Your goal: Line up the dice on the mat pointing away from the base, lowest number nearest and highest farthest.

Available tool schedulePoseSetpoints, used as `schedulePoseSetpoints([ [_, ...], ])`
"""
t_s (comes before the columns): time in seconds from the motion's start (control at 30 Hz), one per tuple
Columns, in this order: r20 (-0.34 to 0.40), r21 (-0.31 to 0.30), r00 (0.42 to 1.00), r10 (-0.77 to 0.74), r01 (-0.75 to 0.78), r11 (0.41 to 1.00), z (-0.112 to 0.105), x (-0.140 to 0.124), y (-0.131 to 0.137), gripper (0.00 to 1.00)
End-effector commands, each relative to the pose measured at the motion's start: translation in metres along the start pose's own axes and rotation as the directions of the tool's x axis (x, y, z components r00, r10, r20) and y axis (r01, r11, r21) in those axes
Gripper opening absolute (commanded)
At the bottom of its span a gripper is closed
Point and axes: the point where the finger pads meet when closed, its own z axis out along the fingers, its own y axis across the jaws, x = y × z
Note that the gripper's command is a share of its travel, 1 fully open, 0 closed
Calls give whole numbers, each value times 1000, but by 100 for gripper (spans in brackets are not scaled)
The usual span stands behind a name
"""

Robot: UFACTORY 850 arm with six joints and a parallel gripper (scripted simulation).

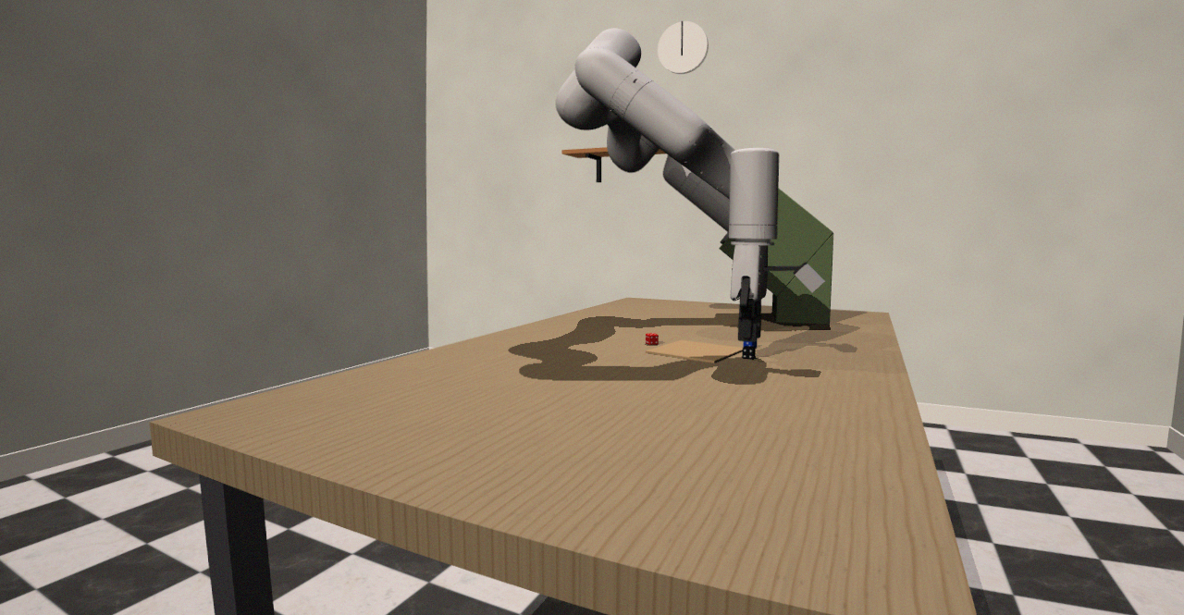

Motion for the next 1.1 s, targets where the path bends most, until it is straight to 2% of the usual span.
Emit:
schedulePoseSetpoints([
  [0.0,-1,-1,1000,0,0,1000,4,0,1,36],
  [1.07,-1,-1,1000,0,0,1000,8,0,1,36],
])
